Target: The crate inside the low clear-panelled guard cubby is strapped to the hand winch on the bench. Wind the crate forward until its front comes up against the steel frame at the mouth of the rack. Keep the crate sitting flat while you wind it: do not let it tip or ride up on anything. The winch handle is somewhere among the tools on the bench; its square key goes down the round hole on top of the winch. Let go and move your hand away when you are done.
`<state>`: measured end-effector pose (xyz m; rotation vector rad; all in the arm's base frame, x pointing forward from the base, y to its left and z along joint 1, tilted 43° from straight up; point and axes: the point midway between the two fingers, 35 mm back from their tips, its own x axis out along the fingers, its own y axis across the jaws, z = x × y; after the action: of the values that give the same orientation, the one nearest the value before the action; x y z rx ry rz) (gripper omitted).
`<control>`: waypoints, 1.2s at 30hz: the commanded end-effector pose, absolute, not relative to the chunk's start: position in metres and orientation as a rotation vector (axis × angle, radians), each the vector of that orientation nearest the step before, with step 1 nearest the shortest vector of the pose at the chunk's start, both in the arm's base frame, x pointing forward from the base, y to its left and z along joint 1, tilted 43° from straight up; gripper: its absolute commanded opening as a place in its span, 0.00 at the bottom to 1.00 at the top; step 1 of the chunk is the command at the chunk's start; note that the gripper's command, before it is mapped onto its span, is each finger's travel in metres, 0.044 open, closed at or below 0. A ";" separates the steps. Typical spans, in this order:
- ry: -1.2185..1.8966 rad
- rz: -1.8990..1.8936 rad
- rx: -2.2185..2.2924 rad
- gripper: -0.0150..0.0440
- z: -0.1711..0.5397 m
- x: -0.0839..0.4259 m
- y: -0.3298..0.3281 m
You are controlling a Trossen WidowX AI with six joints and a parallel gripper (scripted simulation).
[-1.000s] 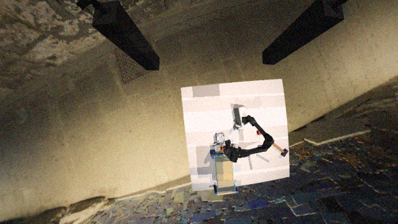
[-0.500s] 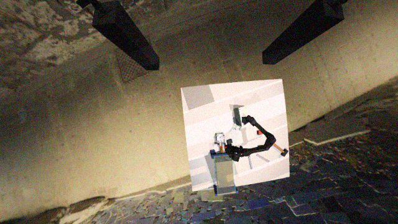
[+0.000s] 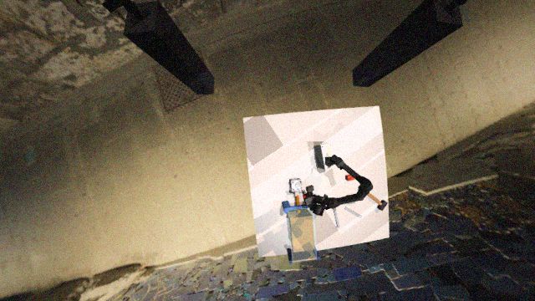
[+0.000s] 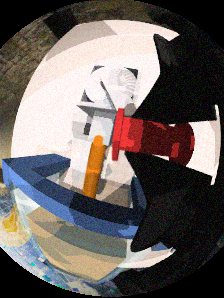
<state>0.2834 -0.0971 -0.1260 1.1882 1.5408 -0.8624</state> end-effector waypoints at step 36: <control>1.569 -0.866 1.199 0.25 -0.105 0.237 -0.081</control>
<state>0.2470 -0.0839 -0.1065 1.2012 1.5466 -0.8583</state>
